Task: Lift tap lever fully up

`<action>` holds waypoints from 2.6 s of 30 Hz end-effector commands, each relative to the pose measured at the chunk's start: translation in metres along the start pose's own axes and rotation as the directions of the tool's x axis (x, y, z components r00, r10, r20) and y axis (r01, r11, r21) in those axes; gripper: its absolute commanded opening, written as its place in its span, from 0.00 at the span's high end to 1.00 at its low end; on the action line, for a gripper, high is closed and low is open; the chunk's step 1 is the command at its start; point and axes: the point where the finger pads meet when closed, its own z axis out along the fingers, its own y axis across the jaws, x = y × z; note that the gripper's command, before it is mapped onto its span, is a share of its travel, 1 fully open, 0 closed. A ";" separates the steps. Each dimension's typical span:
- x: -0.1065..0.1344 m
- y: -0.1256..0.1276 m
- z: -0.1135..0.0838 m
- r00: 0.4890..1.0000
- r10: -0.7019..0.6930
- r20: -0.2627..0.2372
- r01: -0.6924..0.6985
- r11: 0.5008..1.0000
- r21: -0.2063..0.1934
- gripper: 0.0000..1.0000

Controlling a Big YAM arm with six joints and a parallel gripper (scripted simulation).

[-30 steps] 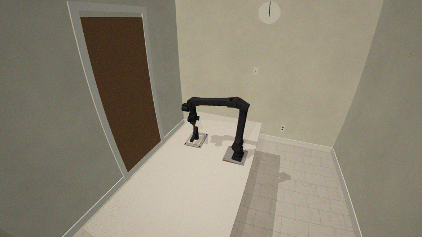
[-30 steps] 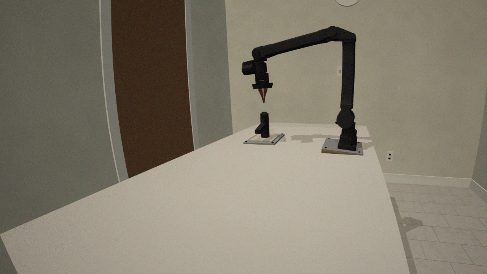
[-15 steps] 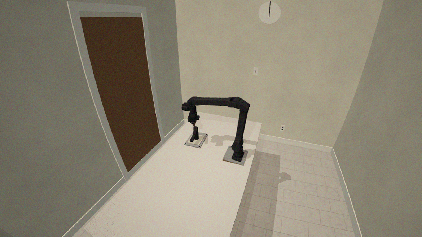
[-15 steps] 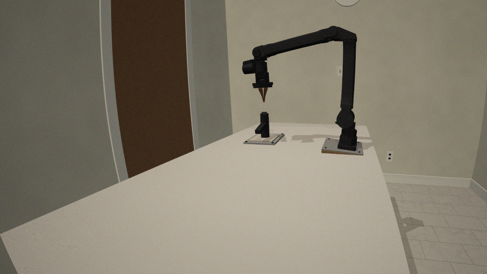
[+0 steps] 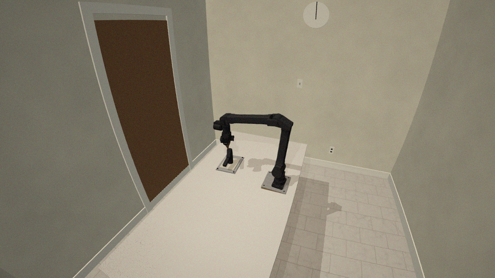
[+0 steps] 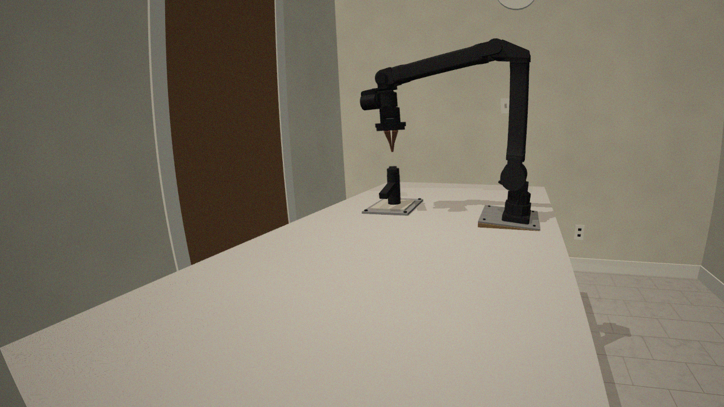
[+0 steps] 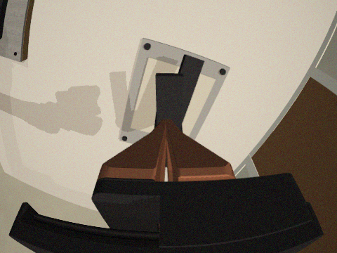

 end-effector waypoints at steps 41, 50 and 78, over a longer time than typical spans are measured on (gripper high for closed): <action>0.016 -0.017 -0.023 0.999 0.020 -0.030 -0.018 0.998 0.068 0.38; 0.013 -0.010 -0.009 1.000 0.021 -0.019 -0.020 0.999 0.044 0.38; 0.010 -0.003 0.038 1.000 0.026 -0.009 -0.026 0.999 0.023 0.38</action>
